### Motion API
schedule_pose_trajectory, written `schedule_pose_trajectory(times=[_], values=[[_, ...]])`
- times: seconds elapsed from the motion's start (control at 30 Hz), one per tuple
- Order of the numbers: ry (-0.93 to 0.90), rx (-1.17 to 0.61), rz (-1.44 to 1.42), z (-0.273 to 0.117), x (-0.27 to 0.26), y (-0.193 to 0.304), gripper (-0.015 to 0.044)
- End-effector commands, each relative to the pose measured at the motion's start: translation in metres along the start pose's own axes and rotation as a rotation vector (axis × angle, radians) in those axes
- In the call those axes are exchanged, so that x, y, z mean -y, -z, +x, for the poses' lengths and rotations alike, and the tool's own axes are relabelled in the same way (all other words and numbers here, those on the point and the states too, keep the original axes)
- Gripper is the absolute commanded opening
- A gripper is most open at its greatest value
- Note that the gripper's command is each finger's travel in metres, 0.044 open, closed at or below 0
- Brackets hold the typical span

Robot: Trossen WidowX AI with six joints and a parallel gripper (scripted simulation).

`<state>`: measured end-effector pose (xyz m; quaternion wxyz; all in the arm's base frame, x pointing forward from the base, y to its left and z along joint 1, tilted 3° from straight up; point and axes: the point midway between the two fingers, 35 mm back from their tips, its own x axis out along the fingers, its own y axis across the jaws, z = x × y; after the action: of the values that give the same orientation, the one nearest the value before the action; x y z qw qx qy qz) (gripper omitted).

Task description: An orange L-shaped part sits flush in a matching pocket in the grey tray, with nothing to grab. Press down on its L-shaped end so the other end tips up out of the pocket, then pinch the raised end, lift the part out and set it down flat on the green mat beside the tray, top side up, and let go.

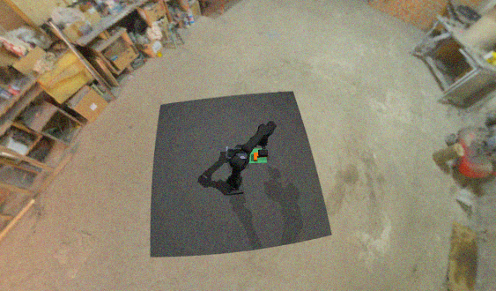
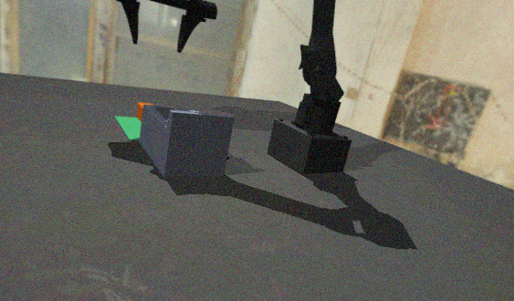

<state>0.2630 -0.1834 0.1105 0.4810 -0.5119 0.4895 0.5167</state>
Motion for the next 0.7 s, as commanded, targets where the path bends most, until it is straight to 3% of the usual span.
schedule_pose_trajectory(times=[0.0, 0.67], values=[[-0.010, 0.003, 0.000, -0.0120, -0.0030, -0.0020, 0.0400], [0.004, -0.003, 0.000, -0.0076, -0.0005, -0.0004, 0.0400]])
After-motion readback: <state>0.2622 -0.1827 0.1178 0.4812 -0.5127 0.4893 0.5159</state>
